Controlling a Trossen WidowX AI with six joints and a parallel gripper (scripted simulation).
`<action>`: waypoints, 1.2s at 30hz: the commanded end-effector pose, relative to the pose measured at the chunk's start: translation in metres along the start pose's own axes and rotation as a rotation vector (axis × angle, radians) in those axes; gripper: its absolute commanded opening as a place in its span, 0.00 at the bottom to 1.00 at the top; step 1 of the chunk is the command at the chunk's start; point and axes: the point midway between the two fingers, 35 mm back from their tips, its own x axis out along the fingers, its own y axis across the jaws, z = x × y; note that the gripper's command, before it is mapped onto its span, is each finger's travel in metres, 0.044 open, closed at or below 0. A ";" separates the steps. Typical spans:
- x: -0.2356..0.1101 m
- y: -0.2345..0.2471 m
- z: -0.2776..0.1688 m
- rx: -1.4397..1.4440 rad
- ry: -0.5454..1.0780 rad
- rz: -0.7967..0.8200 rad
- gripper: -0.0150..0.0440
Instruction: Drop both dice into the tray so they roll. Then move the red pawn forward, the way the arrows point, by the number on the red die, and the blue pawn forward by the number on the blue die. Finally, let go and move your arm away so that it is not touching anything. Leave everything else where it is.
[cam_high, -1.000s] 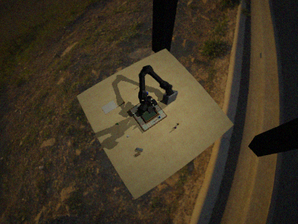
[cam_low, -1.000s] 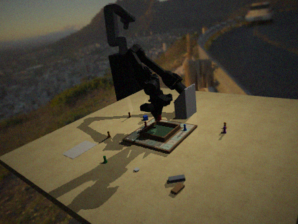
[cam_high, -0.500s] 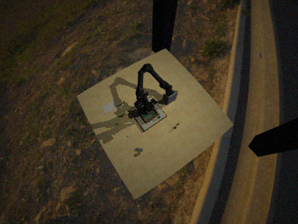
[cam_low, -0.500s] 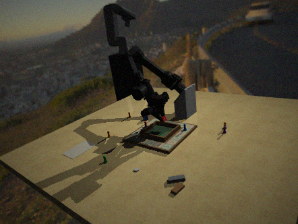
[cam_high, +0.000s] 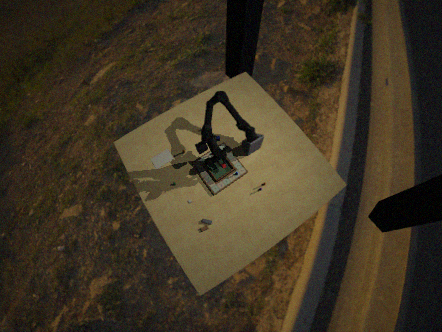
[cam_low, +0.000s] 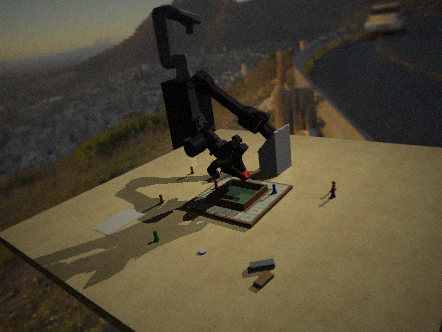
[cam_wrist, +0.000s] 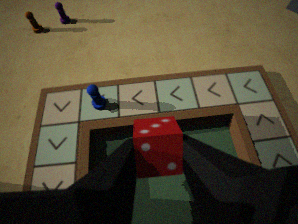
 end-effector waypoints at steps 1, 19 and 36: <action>-0.004 -0.001 0.001 -0.012 -0.042 -0.024 0.25; -0.052 -0.010 0.008 -0.012 -0.043 -0.025 0.25; -0.050 -0.010 0.008 -0.017 -0.039 -0.025 0.61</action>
